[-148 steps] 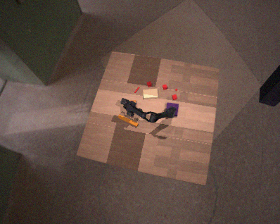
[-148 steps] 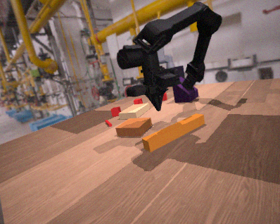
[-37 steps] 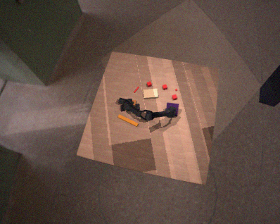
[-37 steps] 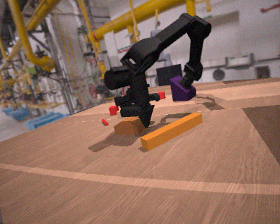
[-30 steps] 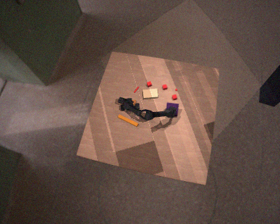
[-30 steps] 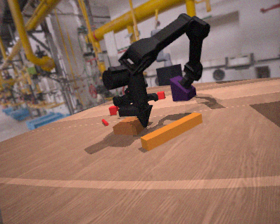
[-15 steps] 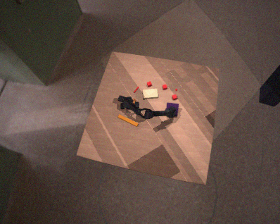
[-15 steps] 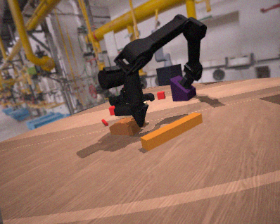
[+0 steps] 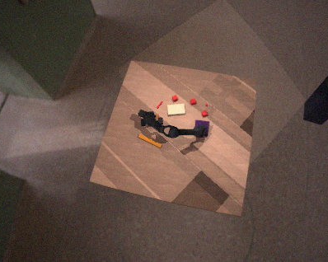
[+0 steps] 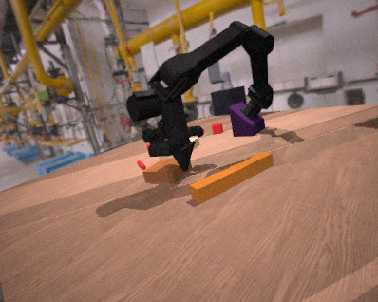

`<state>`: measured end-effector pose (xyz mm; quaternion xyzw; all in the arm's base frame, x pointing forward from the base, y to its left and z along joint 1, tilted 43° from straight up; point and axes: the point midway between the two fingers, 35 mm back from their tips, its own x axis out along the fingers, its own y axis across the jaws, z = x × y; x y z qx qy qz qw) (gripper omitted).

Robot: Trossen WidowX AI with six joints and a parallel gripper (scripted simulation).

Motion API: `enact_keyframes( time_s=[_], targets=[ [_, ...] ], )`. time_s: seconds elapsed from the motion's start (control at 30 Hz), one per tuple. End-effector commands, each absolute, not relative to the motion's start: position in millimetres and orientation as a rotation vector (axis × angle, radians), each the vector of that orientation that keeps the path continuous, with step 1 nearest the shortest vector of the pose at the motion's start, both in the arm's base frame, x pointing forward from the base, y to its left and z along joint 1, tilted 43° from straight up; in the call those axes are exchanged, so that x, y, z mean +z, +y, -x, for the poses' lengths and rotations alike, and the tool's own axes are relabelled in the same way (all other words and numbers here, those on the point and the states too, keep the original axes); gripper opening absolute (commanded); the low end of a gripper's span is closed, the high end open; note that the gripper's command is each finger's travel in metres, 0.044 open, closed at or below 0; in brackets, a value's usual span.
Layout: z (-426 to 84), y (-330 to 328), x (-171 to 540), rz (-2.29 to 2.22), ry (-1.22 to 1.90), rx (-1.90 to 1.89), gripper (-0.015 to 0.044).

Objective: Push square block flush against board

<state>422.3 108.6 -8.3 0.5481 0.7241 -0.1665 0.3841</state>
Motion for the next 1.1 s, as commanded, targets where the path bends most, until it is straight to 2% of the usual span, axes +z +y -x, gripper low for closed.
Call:
enact_keyframes(
  time_s=[0.0,1.07],
  targets=[
    [-422.2,105.0,-18.2,-1.388,1.854,-0.435,0.0000],
    [-432.5,82.1,-40.4,-1.387,1.854,-0.434,0.0000]
  ],
)
